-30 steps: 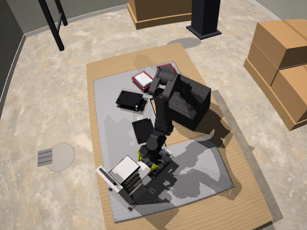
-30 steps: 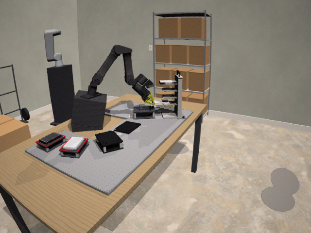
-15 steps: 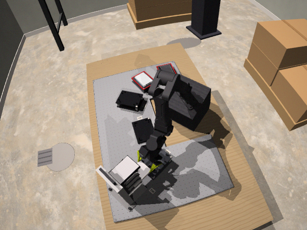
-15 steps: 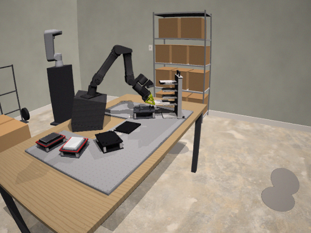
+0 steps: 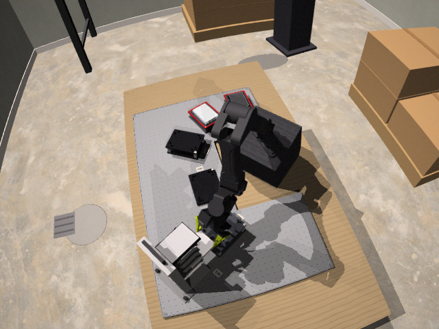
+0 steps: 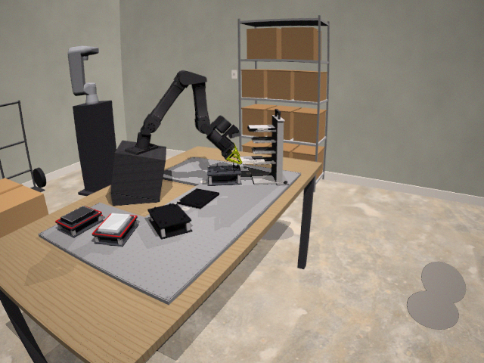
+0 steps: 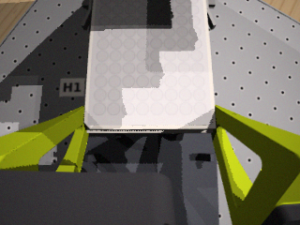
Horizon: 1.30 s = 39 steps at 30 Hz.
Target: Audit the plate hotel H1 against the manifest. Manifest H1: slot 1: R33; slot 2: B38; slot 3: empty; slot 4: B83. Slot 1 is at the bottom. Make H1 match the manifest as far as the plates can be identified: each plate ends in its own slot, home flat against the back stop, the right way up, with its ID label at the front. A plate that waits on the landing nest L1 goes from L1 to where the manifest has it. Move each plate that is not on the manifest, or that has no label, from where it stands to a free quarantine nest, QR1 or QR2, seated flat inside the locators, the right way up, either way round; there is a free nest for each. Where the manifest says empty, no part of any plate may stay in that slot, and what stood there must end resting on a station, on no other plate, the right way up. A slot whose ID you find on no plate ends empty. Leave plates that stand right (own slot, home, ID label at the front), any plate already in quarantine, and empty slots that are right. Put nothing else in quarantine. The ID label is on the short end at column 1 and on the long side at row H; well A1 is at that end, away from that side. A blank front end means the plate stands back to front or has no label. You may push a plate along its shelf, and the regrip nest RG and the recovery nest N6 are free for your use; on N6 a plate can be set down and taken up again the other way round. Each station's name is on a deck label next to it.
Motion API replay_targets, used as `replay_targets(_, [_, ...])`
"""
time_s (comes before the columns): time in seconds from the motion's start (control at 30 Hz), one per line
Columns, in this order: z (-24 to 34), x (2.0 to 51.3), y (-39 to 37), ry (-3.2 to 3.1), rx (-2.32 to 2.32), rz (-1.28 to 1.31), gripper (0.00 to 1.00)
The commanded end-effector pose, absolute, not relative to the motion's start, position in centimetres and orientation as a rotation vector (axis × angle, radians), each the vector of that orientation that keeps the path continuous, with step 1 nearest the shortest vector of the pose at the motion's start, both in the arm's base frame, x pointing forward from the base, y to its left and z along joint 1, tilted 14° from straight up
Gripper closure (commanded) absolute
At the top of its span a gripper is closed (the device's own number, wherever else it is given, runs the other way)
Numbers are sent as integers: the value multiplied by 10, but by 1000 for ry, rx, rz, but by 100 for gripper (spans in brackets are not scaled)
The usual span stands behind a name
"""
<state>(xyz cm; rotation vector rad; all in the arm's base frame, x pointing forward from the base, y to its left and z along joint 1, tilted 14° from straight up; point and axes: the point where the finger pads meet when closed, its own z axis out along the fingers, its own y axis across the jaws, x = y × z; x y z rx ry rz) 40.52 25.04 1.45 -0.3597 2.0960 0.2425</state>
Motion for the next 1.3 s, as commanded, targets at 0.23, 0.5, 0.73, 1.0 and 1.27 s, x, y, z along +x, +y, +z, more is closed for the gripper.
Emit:
replay_targets(0.23, [16, 418, 253, 2089, -354, 241, 14])
replay_targets(0.5, [15, 422, 255, 2089, -356, 242, 14])
replay_targets(0.73, [14, 426, 256, 2089, -355, 243, 14])
replay_targets(1.0, [13, 431, 258, 2089, -355, 244, 14])
replay_targets(1.27, [11, 434, 259, 2089, -354, 245, 0])
